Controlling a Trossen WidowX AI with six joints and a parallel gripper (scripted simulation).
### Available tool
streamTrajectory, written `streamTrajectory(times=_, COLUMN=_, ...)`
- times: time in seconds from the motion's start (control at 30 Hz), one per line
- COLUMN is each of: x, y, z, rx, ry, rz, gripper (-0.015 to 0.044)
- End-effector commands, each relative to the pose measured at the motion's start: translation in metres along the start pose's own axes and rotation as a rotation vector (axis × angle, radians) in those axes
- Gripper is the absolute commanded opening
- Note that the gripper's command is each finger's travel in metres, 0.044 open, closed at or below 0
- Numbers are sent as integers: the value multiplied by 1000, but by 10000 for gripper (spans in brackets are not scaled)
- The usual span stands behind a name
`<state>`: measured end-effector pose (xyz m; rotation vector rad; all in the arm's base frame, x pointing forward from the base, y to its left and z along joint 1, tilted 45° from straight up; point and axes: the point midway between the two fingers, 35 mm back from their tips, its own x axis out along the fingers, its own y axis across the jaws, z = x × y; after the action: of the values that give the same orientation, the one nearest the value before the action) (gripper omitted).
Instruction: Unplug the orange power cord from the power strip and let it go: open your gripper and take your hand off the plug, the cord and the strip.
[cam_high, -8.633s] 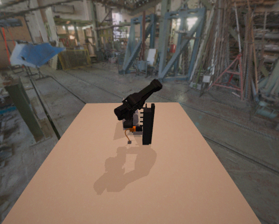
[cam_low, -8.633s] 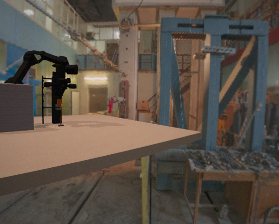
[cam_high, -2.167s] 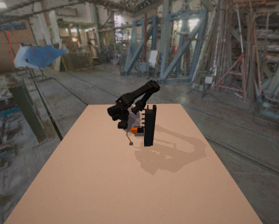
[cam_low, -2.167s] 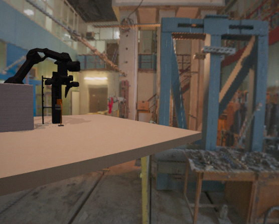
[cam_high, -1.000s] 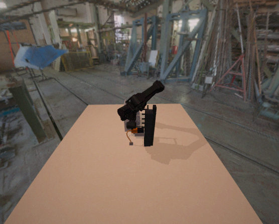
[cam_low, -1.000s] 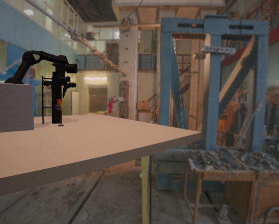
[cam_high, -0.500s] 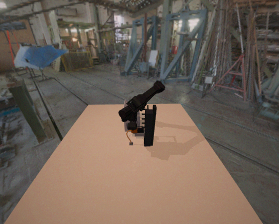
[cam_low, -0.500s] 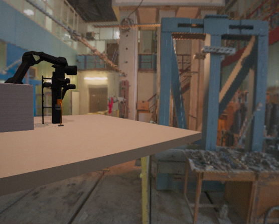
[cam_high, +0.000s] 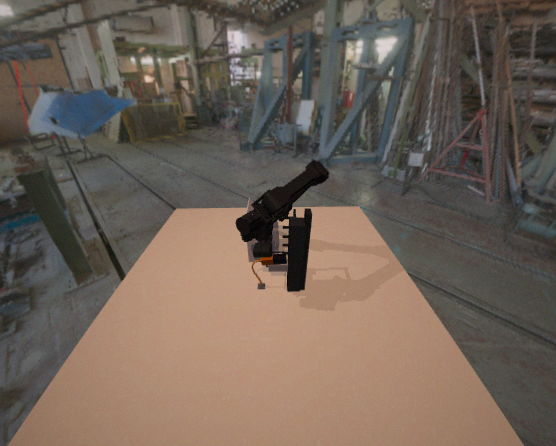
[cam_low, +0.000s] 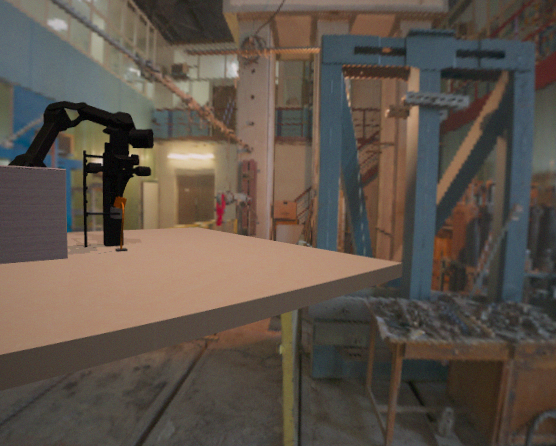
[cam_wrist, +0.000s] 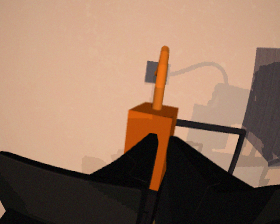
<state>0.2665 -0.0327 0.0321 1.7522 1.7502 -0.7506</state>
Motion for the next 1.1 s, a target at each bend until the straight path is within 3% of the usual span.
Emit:
streamTrajectory(times=0.0, x=2, y=1, z=0, rx=-6, ry=6, rz=-1, gripper=0)
streamTrajectory(times=0.47, x=0, y=2, z=22, rx=-5, ry=3, rz=1, gripper=0)
streamTrajectory(times=1.0, x=0, y=2, z=23, rx=-3, ry=6, rz=4, gripper=420)
streamTrajectory(times=1.07, x=-4, y=3, z=38, rx=-3, ry=4, rz=4, gripper=440)
